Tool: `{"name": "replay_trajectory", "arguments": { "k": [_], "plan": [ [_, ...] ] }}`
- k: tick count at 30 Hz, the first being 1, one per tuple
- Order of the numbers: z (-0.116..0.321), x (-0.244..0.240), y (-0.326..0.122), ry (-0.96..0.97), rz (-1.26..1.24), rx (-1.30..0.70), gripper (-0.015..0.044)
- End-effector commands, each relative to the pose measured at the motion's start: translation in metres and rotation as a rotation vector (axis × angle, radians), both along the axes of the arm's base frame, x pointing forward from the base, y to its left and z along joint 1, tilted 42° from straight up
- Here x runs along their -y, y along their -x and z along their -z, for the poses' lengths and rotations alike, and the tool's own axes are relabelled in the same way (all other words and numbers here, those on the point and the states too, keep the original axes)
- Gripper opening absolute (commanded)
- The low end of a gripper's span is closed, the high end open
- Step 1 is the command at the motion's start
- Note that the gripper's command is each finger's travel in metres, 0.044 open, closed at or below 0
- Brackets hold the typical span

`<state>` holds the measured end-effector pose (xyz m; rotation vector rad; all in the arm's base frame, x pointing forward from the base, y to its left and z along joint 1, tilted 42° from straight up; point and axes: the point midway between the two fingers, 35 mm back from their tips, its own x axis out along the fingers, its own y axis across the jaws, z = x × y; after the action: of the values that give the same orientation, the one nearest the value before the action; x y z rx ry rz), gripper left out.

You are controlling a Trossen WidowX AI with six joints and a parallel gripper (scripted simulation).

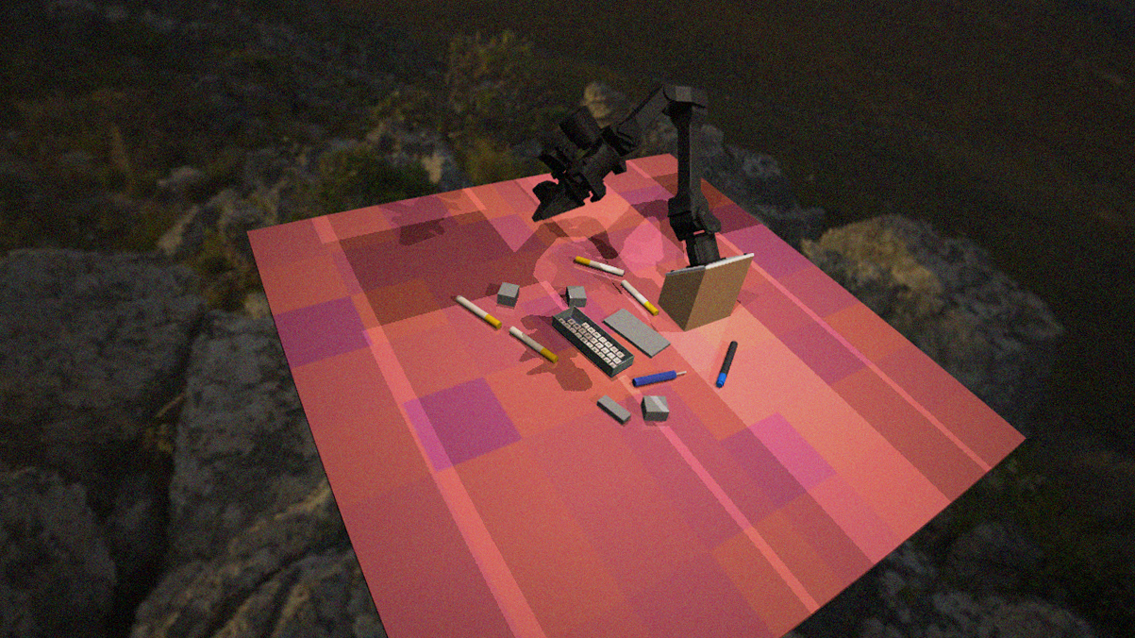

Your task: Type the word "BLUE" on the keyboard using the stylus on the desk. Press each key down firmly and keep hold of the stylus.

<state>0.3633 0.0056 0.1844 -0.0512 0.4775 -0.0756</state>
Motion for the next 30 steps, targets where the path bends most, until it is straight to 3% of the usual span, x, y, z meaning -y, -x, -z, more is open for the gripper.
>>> {"name": "replay_trajectory", "arguments": {
  "k": [1, 9, 17, 30],
  "plan": [
    [0.062, -0.003, -0.004, 0.032, 0.062, -0.242, 0.0020],
    [0.175, -0.003, 0.021, 0.210, 0.196, -0.700, 0.0000],
    [0.255, 0.009, 0.074, 0.537, 0.293, -1.074, 0.0000],
    [0.266, 0.012, 0.084, 0.612, 0.304, -1.132, 0.0000]
  ]
}}
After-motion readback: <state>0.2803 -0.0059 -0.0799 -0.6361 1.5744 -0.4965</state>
